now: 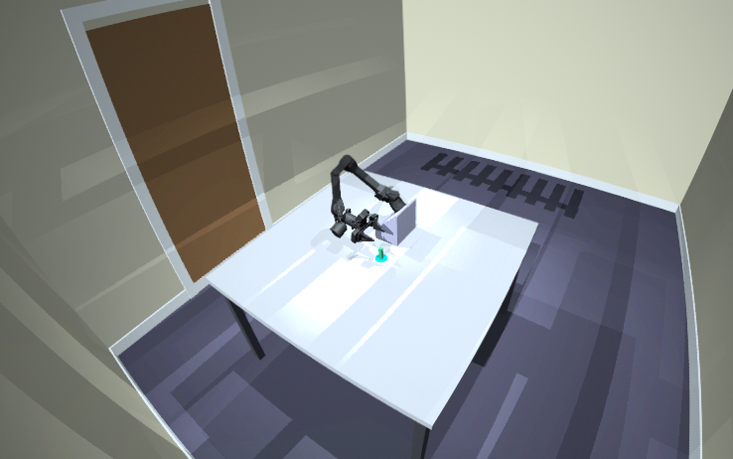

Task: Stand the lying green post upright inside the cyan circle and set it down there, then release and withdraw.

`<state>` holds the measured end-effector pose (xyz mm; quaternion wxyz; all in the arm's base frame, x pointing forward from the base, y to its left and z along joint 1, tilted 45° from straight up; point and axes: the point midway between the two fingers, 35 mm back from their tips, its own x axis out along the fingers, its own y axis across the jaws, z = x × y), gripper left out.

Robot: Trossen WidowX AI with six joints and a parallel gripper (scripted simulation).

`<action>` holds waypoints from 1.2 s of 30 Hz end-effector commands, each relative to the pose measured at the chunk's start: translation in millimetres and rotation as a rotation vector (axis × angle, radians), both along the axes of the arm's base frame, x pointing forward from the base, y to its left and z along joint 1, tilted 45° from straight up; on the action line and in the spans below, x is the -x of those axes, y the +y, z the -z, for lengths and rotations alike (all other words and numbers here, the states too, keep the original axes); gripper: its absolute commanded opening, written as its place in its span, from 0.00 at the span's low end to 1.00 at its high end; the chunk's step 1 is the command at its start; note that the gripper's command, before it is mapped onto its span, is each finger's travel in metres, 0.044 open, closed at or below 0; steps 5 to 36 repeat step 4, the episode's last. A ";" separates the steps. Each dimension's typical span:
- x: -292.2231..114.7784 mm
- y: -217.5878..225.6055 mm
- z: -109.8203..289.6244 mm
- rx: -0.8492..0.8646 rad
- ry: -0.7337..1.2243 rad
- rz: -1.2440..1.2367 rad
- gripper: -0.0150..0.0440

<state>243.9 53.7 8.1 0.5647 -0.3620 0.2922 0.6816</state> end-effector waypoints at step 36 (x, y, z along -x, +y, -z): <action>17.3 13.8 11.4 0.274 0.174 -0.032 0.93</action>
